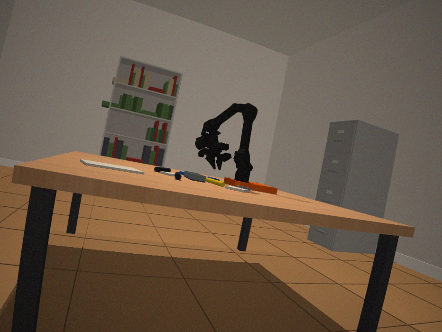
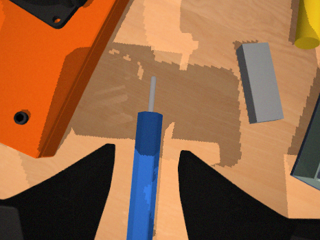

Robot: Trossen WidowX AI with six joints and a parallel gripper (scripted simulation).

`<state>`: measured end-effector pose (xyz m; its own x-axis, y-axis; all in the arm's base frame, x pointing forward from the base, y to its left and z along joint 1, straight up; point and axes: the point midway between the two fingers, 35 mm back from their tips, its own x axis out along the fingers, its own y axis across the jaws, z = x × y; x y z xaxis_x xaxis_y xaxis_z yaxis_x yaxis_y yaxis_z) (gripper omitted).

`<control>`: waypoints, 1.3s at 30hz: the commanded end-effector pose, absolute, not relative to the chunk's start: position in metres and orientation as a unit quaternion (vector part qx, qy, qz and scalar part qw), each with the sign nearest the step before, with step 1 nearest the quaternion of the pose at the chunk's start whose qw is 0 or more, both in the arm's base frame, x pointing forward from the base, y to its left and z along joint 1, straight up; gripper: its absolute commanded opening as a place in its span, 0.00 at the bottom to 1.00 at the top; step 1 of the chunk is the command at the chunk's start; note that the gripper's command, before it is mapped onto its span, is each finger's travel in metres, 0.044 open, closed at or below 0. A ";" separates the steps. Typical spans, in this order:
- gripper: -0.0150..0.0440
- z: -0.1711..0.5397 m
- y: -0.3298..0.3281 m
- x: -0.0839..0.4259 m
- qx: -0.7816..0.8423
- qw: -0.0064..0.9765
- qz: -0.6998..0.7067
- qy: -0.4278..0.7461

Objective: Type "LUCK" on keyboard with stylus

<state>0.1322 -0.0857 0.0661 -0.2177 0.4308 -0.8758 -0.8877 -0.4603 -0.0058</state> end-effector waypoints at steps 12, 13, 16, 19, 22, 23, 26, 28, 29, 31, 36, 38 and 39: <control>0.51 0.051 -0.084 0.133 -0.437 0.450 0.735 0.257; 0.51 0.050 -0.084 0.133 -0.437 0.450 0.735 0.257; 0.51 0.047 -0.084 0.133 -0.437 0.450 0.735 0.257; 0.51 0.044 -0.084 0.133 -0.437 0.450 0.735 0.257; 0.51 0.041 -0.084 0.133 -0.437 0.450 0.735 0.257; 0.51 0.040 -0.084 0.133 -0.437 0.450 0.735 0.257; 0.51 0.037 -0.084 0.133 -0.437 0.450 0.735 0.257; 0.51 0.035 -0.084 0.133 -0.437 0.450 0.735 0.257; 0.51 0.034 -0.084 0.133 -0.437 0.450 0.735 0.257; 0.51 0.032 -0.084 0.133 -0.437 0.450 0.735 0.257; 0.51 0.027 -0.083 0.133 -0.437 0.450 0.735 0.257; 0.51 0.025 -0.083 0.133 -0.437 0.450 0.735 0.257; 0.51 0.024 -0.083 0.133 -0.437 0.450 0.735 0.257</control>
<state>0.1327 -0.0844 0.0272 -0.2173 0.4318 -0.8754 -0.8858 -0.4640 -0.0090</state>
